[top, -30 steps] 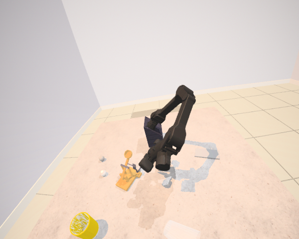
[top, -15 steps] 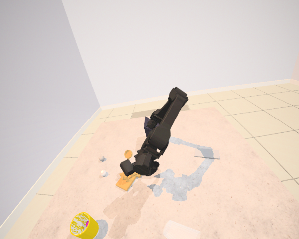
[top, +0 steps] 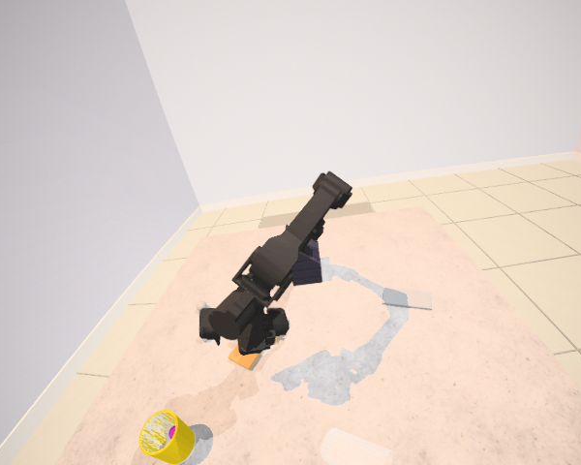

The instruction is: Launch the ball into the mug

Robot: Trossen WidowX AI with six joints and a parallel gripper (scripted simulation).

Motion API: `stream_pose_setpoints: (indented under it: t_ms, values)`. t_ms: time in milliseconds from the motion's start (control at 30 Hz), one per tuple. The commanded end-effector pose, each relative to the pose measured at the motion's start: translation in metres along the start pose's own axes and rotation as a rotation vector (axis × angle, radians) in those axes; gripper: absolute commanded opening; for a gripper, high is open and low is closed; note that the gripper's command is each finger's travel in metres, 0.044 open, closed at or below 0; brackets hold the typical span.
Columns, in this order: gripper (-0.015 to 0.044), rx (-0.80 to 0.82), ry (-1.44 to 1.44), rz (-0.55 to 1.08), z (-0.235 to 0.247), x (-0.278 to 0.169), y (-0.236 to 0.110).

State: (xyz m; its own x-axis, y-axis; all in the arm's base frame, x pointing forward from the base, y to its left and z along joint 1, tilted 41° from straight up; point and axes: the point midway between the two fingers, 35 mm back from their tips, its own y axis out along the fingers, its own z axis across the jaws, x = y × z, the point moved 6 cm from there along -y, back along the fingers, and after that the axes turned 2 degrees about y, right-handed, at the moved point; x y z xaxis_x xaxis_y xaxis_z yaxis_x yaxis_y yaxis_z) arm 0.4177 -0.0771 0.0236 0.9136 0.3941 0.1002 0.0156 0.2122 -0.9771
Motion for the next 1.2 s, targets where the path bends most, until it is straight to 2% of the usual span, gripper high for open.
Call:
stream_pose_setpoints:
  t_ms: [0,500,967,1167]
  values:
    - [0.0440,0.006,0.120,-0.062,-0.023,0.004,0.000]
    - [0.0440,0.047,0.531,-0.261,-0.105,0.003,-0.006]
    - [0.0440,0.152,0.923,-0.463,-0.187,-0.007,-0.013]
    - [0.0440,0.166,0.961,-0.483,-0.195,-0.010,-0.013]
